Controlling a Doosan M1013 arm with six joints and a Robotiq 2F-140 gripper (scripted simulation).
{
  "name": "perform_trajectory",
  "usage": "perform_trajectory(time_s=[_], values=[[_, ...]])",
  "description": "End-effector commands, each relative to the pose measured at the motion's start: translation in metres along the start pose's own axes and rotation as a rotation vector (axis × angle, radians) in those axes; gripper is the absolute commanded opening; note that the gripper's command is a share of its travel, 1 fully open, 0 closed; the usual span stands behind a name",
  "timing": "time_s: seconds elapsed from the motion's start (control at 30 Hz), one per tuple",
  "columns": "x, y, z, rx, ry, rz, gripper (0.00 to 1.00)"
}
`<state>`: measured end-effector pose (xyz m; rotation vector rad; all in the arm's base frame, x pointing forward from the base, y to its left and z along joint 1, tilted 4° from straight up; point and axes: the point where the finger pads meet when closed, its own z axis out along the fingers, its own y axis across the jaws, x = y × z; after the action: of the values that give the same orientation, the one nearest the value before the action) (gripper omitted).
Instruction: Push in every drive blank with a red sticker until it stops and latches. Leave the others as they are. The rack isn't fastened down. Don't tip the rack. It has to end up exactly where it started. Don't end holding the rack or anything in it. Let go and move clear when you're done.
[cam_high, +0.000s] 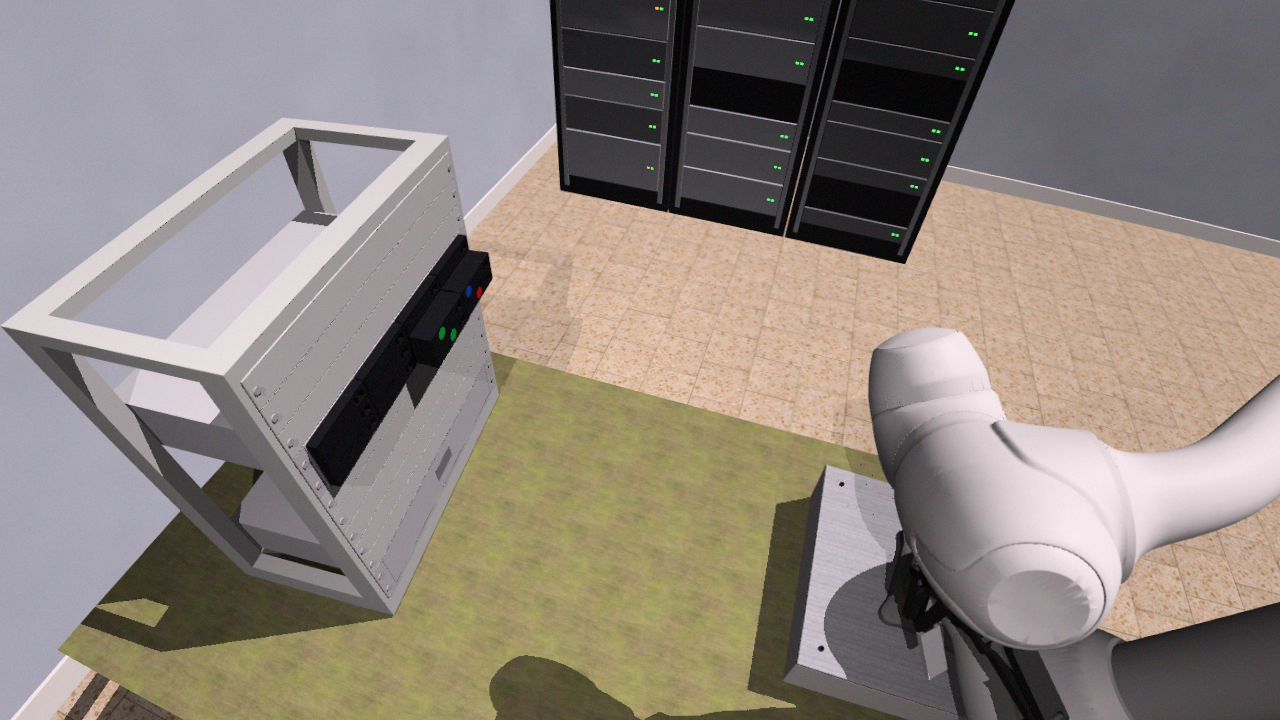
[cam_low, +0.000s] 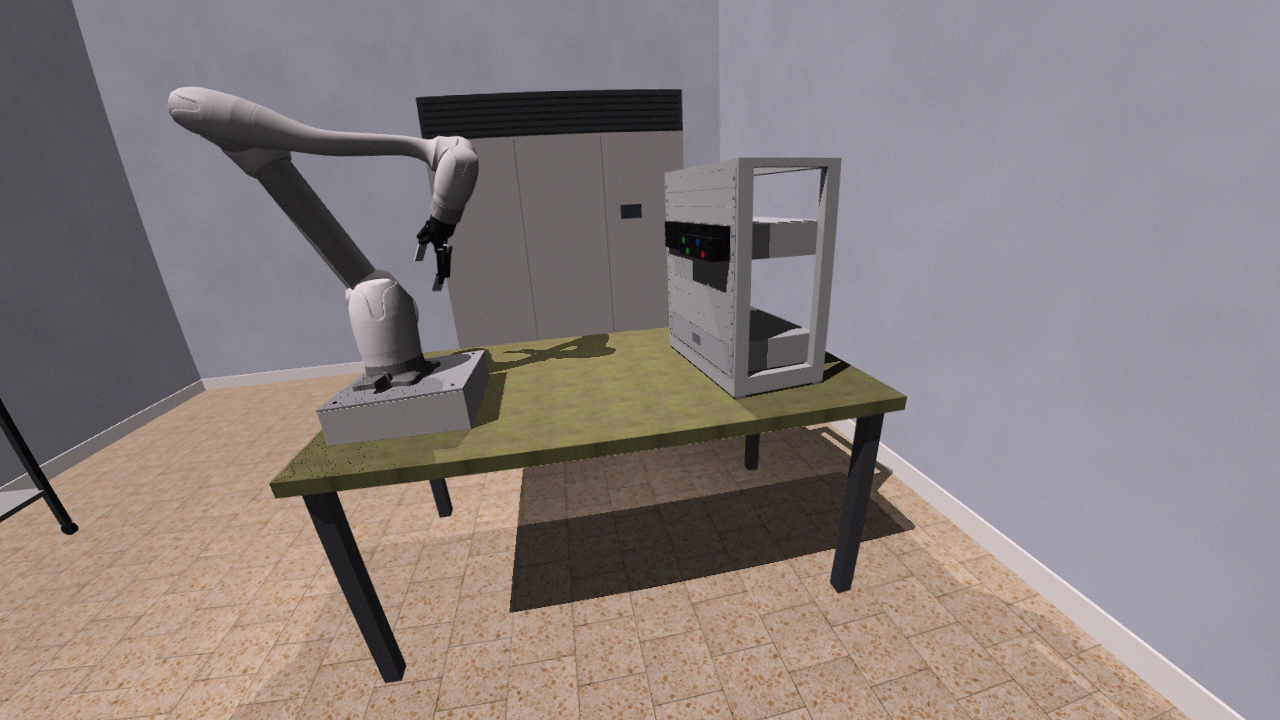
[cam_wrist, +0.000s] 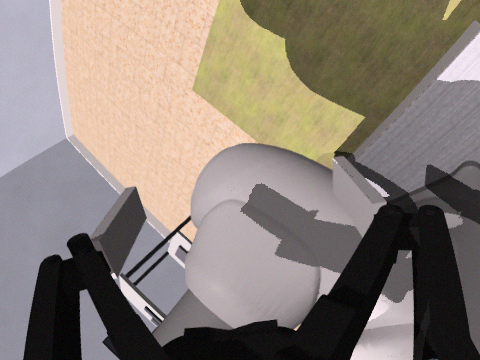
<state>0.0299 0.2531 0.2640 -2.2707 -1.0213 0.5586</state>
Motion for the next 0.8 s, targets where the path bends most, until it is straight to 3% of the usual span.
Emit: perform_trajectory(time_s=[0.0,0.6,0.77], values=[[0.002,-0.001,0.0,0.006,0.004,0.0,1.0],[0.039,-0.015,-0.006,0.111,0.095,0.009,1.0],[0.061,-0.021,-0.012,0.168,0.152,0.016,1.0]])
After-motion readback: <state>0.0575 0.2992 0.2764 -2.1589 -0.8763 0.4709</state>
